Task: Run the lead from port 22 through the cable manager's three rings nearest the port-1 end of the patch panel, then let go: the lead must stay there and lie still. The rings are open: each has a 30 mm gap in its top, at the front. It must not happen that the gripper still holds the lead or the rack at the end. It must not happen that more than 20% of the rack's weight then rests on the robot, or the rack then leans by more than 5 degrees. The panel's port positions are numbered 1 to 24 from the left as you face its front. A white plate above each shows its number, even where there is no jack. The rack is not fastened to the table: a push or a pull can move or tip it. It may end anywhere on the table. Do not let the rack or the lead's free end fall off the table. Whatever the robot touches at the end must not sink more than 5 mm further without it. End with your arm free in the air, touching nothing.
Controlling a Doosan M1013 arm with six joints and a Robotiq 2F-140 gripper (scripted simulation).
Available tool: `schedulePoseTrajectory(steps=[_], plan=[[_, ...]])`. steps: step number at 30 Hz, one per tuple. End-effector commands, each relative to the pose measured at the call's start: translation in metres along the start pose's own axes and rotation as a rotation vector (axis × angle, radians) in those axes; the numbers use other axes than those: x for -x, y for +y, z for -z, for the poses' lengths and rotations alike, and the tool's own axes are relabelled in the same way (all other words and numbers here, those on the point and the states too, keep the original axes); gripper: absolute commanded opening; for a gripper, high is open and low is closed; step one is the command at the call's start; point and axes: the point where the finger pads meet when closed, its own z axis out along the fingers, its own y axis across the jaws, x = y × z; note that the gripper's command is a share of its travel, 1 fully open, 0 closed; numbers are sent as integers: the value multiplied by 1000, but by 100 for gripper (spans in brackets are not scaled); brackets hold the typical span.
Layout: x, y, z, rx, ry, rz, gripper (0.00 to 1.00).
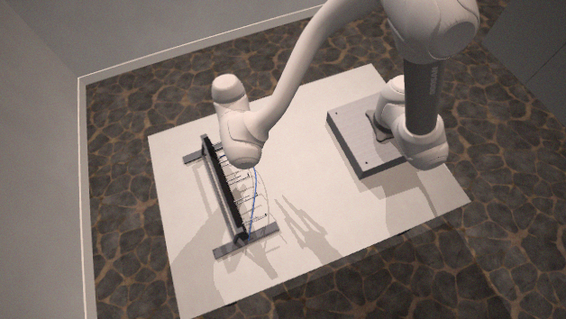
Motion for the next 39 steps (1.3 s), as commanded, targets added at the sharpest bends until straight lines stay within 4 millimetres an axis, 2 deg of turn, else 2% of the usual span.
schedulePoseTrajectory(steps=[1,21,39], plan=[[0,0,0,0,0,0,20],[0,0,-4,0,0,0,20],[0,0,-42,0,0,0,20]])
